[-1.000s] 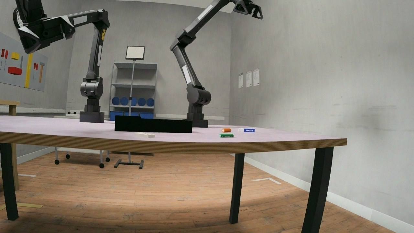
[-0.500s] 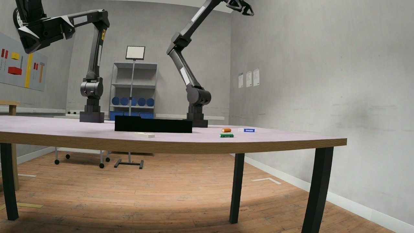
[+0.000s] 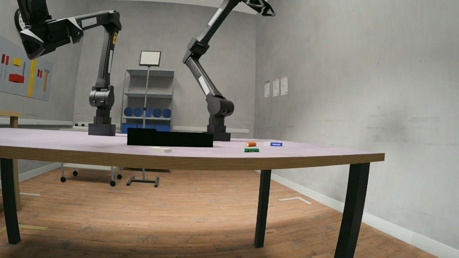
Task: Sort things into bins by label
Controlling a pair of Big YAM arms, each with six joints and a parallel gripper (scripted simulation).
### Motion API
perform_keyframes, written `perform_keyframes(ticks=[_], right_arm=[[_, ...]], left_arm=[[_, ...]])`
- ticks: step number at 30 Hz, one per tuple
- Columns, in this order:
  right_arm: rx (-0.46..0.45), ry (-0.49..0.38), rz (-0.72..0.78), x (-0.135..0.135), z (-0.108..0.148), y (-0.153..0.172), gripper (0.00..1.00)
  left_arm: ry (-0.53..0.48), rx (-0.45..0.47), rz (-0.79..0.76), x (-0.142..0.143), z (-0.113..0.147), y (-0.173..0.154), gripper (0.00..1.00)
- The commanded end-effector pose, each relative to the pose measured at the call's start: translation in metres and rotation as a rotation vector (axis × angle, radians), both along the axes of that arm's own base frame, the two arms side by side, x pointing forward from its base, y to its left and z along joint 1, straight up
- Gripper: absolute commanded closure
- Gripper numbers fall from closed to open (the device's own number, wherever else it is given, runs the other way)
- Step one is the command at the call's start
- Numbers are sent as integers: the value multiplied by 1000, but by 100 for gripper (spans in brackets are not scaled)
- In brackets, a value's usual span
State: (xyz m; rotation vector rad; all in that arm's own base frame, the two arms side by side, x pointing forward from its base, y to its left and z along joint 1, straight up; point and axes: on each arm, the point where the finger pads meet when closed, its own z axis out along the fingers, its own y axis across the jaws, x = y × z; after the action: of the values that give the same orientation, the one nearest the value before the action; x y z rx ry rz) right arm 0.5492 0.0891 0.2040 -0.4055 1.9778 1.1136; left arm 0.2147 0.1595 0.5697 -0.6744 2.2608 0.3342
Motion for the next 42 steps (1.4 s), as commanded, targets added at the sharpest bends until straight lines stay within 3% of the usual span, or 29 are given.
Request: perform_keyframes(ticks=[1,21,32,42], right_arm=[[-1,-12,0,1,5,0,0],[-1,-12,0,1,5,0,0],[-1,-12,0,1,5,0,0],[-1,-12,0,1,5,0,0]], left_arm=[[-68,21,34,-15,30,-9,0],[-86,19,54,-21,33,-12,0],[-87,13,-68,-4,33,-37,0],[-87,13,-72,-4,33,-38,0]])
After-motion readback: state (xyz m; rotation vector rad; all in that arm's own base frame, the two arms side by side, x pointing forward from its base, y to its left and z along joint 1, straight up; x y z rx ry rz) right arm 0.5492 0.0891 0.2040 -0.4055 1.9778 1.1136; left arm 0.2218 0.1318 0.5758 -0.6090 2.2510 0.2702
